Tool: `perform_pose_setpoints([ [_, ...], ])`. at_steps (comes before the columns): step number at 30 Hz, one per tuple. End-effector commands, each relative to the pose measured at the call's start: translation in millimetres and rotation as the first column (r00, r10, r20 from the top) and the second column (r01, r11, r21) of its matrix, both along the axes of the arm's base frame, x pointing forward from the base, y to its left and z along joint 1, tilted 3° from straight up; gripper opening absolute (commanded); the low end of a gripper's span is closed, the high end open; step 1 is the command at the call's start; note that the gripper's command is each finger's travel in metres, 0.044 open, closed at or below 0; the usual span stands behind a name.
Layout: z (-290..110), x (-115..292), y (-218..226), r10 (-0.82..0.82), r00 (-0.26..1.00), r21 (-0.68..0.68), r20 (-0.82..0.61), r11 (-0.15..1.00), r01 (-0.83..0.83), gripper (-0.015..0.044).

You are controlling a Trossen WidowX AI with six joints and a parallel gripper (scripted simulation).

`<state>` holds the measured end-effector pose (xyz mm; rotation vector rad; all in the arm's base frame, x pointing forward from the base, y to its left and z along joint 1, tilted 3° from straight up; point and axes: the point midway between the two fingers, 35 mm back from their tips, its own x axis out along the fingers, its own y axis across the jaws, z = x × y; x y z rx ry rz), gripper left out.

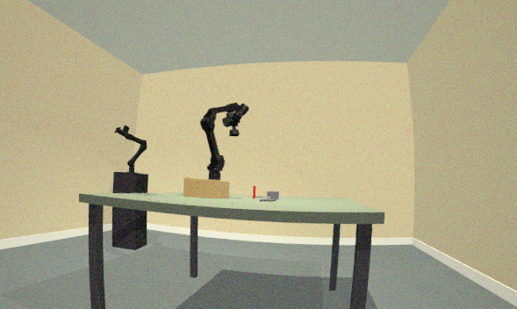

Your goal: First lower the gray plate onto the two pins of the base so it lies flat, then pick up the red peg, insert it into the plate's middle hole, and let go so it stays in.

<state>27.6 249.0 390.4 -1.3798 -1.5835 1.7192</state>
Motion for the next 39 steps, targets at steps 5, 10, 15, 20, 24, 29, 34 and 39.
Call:
perform_pose_setpoints([
  [5,-62,108,13,-0.464,0.877,-0.324,-0.123,0.854,0.407,0.0440],
  [10,-94,159,3,-0.682,0.716,-0.486,-0.148,0.680,0.548,0.0440],
  [15,-145,226,-29,-0.919,0.378,-0.690,-0.114,0.347,0.635,0.0440],
  [20,-196,279,-80,-1.000,-0.013,-0.822,0.006,-0.012,0.570,0.0440],
  [24,-236,309,-130,-0.940,-0.310,-0.866,0.143,-0.271,0.421,0.0440],
  [29,-283,328,-197,-0.737,-0.590,-0.845,0.330,-0.509,0.164,0.0440],
  [34,-290,329,-206,-0.701,-0.619,-0.837,0.354,-0.533,0.125,0.0440],
  [39,-300,331,-206,-0.701,-0.619,-0.837,0.354,-0.533,0.125,0.0440],
])
